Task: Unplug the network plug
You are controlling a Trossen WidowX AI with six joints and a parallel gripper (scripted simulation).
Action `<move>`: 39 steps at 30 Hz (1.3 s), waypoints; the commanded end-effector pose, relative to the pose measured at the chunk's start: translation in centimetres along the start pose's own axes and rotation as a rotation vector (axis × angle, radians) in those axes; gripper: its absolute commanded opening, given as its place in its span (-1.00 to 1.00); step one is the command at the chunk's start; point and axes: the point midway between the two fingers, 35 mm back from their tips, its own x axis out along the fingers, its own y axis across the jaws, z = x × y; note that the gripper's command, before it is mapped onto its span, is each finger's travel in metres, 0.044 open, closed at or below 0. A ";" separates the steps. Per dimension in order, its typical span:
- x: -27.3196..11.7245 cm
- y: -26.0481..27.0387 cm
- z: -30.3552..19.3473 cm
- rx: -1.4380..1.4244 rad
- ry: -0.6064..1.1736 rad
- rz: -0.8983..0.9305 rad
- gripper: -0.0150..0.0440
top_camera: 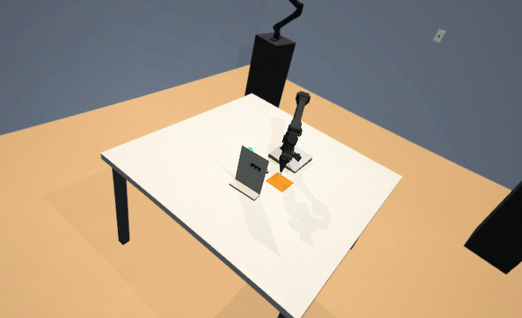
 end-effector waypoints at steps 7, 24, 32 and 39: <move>-0.2 0.9 1.0 -0.011 -0.060 0.070 -0.49; 2.1 2.5 1.1 -0.012 -0.058 0.071 -0.49; 3.1 3.3 1.1 -0.013 -0.058 0.071 -0.49; 3.9 4.1 1.2 -0.013 -0.057 0.072 -0.49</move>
